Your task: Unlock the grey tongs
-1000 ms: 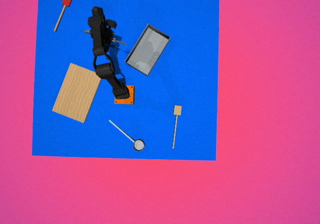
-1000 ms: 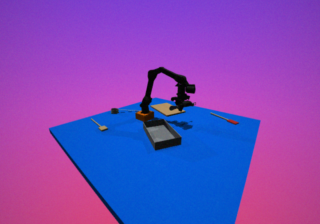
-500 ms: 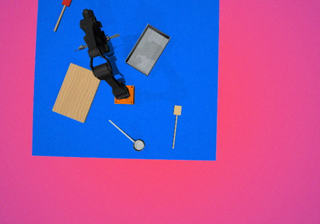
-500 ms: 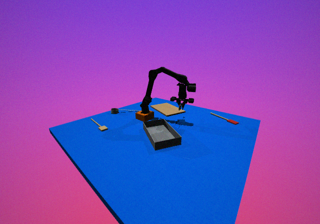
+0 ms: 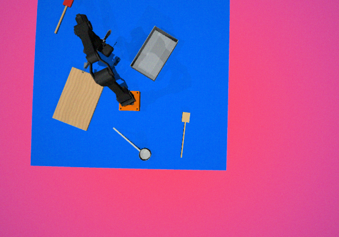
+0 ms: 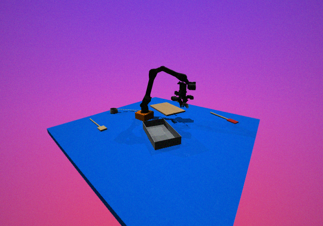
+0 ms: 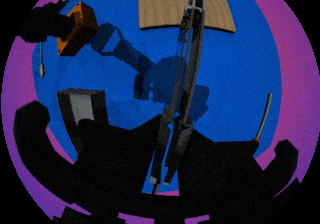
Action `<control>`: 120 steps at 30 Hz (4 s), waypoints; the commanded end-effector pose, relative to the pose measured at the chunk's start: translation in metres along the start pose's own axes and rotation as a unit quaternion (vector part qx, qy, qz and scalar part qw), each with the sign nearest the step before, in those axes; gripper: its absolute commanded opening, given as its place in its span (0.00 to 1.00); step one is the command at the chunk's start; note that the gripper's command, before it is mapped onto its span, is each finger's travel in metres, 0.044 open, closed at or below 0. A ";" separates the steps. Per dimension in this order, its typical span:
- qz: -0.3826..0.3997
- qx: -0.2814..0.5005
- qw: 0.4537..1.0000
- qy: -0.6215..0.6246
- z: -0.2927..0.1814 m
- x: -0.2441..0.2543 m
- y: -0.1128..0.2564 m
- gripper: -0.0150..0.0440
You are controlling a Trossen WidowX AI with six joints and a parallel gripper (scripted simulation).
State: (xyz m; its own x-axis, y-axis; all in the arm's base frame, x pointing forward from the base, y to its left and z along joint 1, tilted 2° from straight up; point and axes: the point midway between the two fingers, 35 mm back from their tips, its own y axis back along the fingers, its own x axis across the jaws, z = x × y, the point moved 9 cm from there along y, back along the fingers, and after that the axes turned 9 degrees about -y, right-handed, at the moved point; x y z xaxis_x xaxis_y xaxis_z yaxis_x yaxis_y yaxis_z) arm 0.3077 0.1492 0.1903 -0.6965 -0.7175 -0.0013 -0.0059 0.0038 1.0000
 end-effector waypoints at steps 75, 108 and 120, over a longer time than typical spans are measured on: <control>0.002 -0.020 0.998 -0.065 0.322 0.046 0.008 0.00; 0.030 -0.167 0.968 -0.183 0.337 0.064 -0.009 0.00; 0.040 -0.306 0.930 -0.198 0.313 0.060 -0.021 0.00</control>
State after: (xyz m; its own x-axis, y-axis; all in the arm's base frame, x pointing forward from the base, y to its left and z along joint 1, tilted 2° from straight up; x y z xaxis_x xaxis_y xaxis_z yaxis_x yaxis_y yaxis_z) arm 0.0368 0.3288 0.1691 -0.8911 -0.4191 0.1739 0.3492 -0.3887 0.8526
